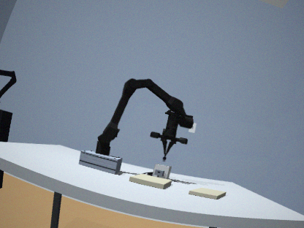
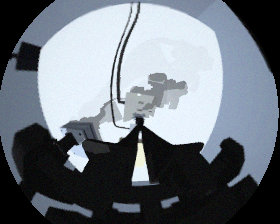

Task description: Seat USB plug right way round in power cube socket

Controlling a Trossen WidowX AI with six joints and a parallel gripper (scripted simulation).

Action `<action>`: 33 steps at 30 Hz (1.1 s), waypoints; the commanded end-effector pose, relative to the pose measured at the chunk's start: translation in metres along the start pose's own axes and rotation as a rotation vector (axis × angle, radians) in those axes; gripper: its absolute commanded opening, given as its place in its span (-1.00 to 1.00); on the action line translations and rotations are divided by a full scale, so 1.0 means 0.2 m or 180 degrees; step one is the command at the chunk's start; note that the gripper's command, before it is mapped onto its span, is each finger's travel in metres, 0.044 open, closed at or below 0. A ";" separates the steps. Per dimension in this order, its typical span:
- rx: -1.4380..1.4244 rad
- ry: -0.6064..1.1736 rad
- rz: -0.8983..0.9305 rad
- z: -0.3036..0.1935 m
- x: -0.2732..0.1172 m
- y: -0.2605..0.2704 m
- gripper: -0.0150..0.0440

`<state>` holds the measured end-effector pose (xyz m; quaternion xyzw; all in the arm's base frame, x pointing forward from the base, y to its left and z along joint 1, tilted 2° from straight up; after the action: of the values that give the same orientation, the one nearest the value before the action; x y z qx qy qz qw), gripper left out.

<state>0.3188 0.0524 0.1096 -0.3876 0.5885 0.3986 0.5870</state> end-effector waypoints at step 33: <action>0.0044 0.0053 -0.0010 -0.01 0.02 0.00 -0.49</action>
<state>0.3183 0.0510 0.1057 -0.3886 0.5933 0.3940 0.5846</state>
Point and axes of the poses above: the point midway between the two fingers, 35 mm back from their tips, its own x axis out along the fingers, its own y axis across the jaws, z = x × y, the point moved 1 cm from there along -x, back along the fingers, and after that the axes turned 4 degrees about x, right-handed, at the moved point
